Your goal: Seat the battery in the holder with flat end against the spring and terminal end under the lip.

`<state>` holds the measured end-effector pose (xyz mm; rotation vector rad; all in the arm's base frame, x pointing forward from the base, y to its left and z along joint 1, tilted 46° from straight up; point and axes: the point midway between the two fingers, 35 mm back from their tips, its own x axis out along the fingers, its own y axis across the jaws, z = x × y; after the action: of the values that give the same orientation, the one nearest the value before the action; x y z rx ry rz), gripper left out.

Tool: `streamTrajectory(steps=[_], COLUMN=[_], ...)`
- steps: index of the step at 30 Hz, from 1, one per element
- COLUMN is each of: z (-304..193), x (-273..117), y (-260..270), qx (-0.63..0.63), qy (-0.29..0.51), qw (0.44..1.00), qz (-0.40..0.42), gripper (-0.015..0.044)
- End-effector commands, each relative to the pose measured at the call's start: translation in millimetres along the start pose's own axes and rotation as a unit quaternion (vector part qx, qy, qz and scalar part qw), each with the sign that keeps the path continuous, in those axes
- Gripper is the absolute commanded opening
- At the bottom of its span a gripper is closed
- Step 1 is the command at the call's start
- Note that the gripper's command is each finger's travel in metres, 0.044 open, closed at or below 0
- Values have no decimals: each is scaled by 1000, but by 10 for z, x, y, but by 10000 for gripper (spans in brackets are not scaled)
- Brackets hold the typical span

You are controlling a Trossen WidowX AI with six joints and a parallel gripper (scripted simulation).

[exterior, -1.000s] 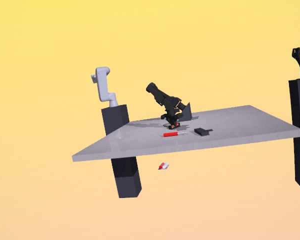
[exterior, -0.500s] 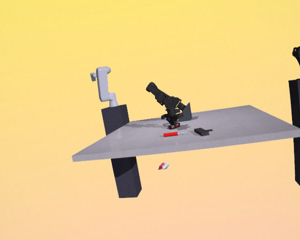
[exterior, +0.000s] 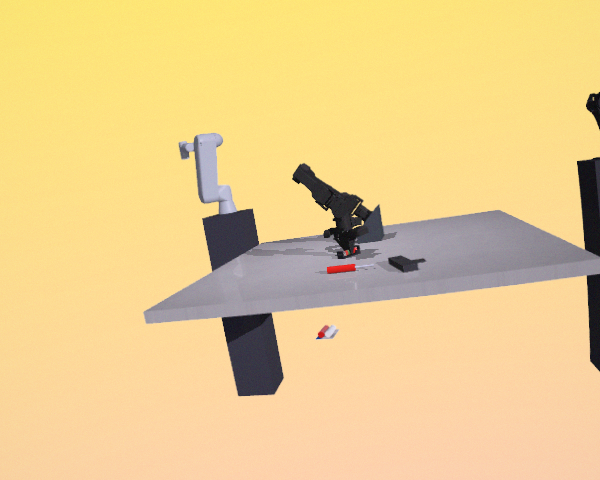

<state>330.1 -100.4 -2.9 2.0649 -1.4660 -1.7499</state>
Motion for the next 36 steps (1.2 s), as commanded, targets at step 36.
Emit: streamTrajectory(steps=[36], z=[65], x=[-142], y=[9], qx=[1], qy=[2], qw=[1000], qz=[-1], gripper=[165])
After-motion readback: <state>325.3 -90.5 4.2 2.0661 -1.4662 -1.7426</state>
